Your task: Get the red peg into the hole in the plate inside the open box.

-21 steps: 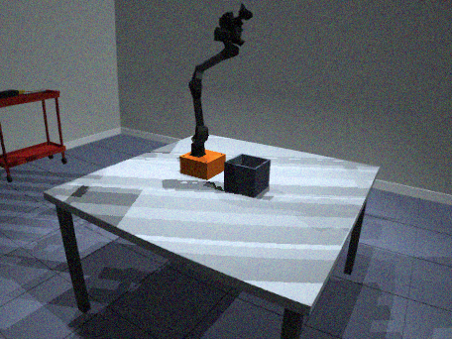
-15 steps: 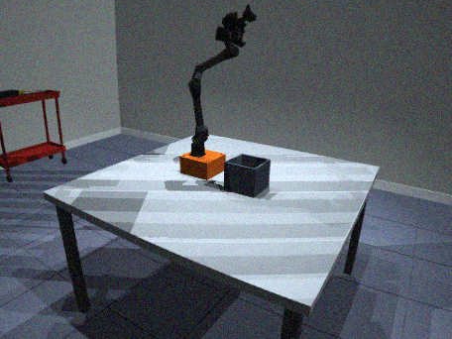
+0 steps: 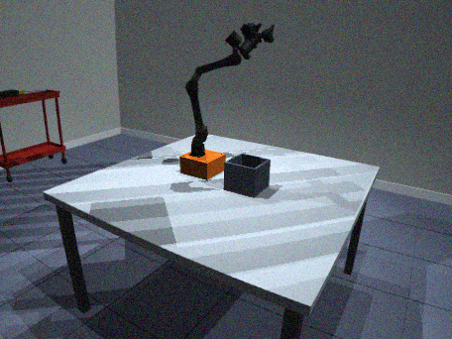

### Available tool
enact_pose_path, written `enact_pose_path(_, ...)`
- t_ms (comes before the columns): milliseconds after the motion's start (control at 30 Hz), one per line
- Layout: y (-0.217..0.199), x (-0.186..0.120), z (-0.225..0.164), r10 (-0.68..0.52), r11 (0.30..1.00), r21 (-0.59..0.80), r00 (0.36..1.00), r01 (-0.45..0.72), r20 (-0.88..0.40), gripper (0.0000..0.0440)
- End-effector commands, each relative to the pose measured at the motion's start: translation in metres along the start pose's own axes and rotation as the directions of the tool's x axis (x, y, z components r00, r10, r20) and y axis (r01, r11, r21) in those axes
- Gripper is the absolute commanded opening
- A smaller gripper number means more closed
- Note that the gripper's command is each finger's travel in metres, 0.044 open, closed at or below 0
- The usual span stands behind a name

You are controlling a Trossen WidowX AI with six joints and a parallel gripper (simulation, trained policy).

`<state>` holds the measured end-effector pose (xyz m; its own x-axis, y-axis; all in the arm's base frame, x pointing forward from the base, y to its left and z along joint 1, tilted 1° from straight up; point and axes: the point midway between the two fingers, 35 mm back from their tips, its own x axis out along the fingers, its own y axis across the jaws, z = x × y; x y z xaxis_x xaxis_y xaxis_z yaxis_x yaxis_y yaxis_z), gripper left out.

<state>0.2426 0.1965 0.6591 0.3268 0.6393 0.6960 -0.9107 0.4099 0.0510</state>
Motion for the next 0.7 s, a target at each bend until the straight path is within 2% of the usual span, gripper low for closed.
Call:
enact_pose_path(0, -0.023, -0.012, -0.017, -0.087, 0.995, 0.038, 0.994, 0.090, -0.066, 0.0440)
enact_pose_path(333, -0.079, -0.055, -0.057, -0.306, 0.937, 0.096, 0.920, 0.337, -0.244, 0.0440)
enact_pose_path(667, -0.119, -0.110, -0.092, -0.478, 0.820, 0.115, 0.781, 0.561, -0.403, 0.0440)
